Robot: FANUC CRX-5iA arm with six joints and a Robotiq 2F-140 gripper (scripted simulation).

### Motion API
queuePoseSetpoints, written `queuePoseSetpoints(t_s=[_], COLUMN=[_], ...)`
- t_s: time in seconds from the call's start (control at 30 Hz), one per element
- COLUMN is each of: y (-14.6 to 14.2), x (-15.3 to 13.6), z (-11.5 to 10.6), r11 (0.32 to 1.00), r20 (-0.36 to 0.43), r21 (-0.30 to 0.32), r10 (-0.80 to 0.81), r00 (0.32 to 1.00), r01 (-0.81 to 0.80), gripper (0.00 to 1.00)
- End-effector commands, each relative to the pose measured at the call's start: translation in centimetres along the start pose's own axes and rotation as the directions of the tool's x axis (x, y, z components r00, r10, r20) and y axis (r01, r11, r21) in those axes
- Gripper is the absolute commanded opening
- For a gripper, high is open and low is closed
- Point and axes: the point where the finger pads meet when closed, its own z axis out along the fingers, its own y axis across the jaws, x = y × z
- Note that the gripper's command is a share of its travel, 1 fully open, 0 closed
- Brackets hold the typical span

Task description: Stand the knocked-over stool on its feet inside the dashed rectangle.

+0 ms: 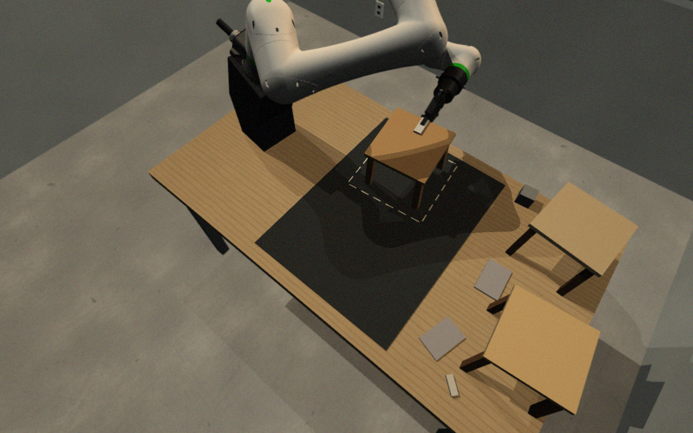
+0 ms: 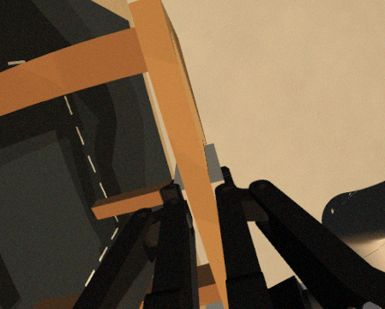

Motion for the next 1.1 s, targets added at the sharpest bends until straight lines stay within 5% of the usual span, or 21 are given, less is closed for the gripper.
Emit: queuePoseSetpoints(t_s=[0.0, 1.07], y=[-0.1, -2.4], x=[0.2, 0.2], z=[-0.2, -2.5], r11=[0.998, 0.995], r20=[0.001, 0.002], r21=[-0.062, -0.095], r10=[0.002, 0.002], r00=[1.000, 1.000], r01=[-0.002, -0.002], gripper=[0.10, 0.10])
